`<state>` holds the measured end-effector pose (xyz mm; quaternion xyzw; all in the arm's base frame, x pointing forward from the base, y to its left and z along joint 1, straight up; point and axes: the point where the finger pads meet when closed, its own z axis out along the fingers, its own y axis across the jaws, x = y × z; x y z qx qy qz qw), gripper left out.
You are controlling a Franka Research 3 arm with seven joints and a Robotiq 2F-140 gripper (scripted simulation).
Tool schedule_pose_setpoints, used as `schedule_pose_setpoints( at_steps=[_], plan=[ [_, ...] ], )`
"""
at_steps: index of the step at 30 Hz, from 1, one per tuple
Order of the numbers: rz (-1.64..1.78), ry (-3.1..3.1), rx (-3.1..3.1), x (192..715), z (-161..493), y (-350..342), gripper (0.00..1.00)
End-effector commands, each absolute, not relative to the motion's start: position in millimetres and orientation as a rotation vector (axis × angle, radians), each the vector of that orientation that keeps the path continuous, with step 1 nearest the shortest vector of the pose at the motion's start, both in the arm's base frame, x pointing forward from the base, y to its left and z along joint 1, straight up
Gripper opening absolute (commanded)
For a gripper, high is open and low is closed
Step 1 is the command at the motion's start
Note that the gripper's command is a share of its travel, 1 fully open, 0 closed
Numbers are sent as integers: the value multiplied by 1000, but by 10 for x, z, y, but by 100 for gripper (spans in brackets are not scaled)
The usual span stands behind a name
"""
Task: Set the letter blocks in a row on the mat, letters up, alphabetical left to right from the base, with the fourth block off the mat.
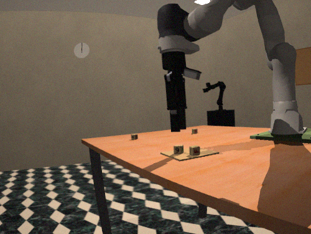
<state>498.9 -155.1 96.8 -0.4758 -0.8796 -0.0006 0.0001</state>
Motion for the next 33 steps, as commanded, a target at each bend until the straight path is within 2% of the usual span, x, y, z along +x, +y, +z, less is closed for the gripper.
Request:
schedule_pose_setpoints(
  at_steps=[1,33],
  plan=[
    [0,-2763,-1511,5010,915,-1563,43],
    [0,-2763,-1510,5026,608,-1564,43]
  ],
)
